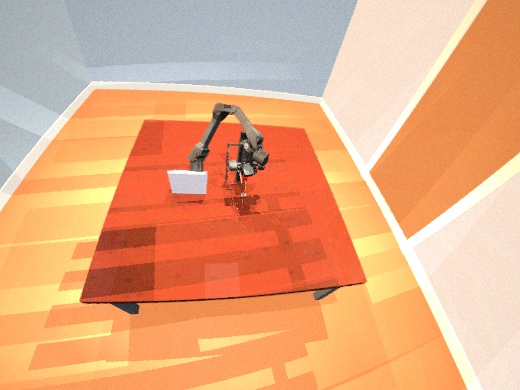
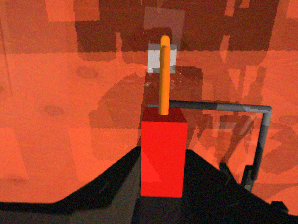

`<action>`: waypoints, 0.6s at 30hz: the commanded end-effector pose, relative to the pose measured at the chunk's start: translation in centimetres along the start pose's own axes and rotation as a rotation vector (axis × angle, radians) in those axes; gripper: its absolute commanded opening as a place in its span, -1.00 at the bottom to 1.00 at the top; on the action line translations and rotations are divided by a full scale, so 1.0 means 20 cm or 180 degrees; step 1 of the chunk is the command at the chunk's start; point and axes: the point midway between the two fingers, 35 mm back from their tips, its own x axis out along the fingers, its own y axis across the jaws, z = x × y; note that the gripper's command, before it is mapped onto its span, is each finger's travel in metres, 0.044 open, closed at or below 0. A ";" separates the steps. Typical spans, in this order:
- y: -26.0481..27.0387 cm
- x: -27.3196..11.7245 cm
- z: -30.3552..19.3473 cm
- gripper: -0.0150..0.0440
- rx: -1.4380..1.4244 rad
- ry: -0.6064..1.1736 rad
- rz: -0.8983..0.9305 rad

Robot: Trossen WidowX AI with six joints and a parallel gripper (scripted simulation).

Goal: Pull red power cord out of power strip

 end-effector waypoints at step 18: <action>0.00 -0.02 0.12 0.40 -0.0004 -0.0126 0.0025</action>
